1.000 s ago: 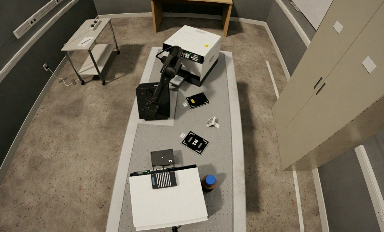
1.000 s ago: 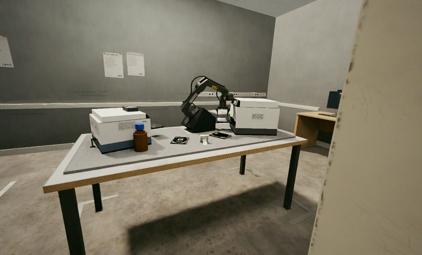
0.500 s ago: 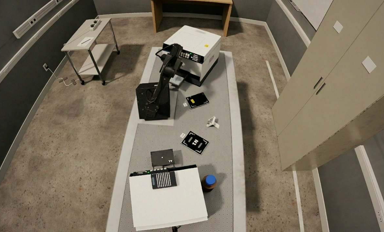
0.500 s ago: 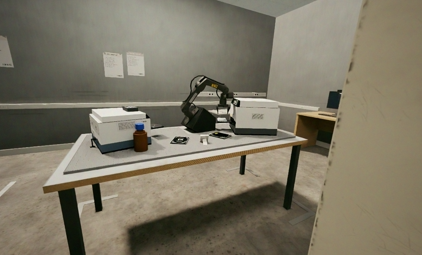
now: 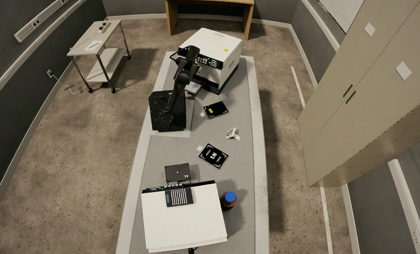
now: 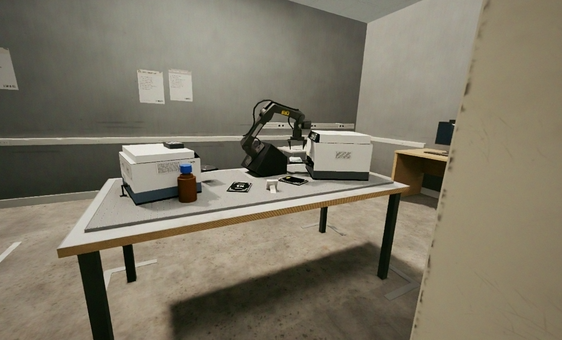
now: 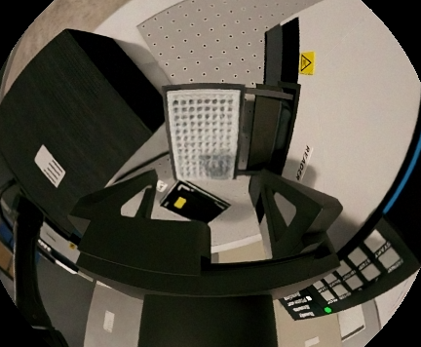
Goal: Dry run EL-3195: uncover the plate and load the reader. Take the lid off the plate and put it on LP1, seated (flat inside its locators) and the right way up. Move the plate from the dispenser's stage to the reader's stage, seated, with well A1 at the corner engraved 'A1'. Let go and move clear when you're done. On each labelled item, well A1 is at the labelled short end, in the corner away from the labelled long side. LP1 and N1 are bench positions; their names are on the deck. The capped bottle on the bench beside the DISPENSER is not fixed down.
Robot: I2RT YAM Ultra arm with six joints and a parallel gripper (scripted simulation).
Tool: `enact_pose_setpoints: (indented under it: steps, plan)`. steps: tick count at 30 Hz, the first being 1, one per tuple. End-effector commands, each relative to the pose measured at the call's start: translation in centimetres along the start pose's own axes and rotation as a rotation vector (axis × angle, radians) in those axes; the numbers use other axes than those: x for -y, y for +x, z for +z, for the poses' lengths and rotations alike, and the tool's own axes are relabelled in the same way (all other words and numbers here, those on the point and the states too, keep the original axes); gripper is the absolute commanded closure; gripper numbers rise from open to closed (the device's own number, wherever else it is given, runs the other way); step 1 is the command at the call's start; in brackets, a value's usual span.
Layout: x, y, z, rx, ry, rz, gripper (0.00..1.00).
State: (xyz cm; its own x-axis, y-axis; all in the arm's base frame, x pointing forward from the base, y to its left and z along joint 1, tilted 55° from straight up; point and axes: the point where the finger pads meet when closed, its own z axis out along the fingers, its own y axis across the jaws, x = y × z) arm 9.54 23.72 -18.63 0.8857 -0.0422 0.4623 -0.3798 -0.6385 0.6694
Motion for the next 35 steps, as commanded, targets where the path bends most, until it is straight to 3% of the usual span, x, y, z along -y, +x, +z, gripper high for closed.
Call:
enact_pose_setpoints:
  steps: [1, 15, 16, 35]
  plan:
    - [-0.06, -0.18, -2.28, 0.013, 0.022, 0.004, 0.00]
    - [-0.16, -0.39, -3.07, 0.008, 0.008, -0.005, 0.00]
    - [-0.27, -0.11, -2.48, 0.005, 0.000, -0.005, 0.00]
    - [-0.27, -0.11, -2.48, 0.005, 0.000, -0.005, 0.00]
